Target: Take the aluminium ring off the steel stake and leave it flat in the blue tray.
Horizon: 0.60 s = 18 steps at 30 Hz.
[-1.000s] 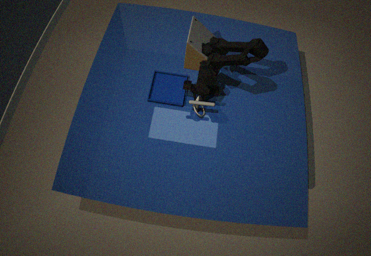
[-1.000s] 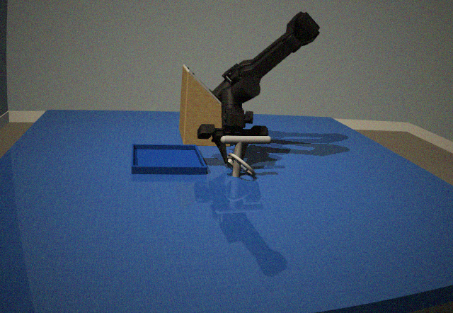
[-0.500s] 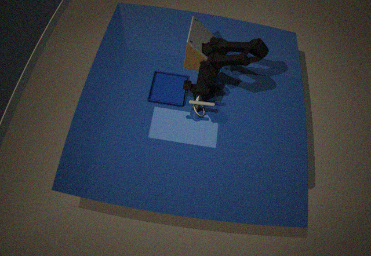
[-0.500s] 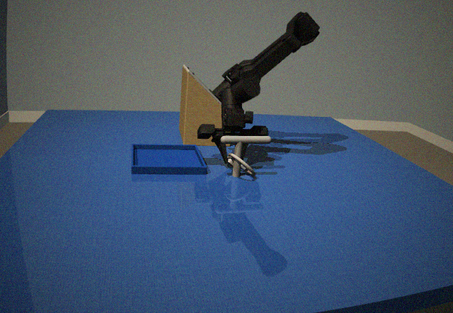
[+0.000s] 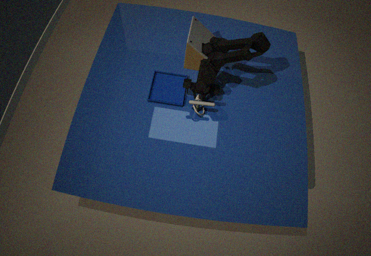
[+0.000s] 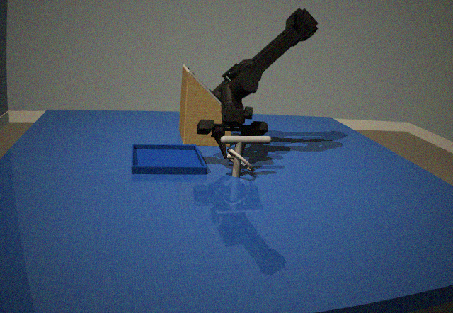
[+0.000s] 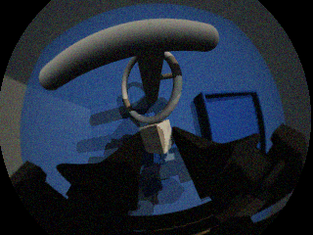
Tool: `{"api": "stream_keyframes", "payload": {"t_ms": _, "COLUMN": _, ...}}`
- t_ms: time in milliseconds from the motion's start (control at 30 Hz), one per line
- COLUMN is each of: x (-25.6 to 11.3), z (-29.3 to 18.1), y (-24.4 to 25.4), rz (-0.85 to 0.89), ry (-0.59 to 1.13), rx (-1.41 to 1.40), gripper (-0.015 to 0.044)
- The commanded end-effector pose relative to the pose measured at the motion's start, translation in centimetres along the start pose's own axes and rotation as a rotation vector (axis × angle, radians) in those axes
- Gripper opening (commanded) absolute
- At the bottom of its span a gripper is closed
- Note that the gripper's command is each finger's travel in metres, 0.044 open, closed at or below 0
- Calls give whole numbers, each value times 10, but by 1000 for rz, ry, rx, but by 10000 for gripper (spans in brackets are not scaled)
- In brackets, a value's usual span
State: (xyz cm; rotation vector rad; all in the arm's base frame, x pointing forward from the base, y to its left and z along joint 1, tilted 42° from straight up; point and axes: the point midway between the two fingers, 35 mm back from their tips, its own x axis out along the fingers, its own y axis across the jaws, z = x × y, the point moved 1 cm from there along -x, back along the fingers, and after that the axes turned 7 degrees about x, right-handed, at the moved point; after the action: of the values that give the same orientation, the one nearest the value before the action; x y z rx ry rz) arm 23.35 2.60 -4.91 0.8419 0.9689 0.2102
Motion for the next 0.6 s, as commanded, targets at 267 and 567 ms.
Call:
{"api": "stream_keyframes", "payload": {"t_ms": 267, "x": -7, "z": 8, "y": -1, "rz": 3, "ry": 7, "rx": -8, "gripper": 0}}
{"api": "stream_keyframes", "payload": {"t_ms": 567, "x": -7, "z": 12, "y": -8, "rz": 4, "ry": 77, "rx": -1, "gripper": 0}}
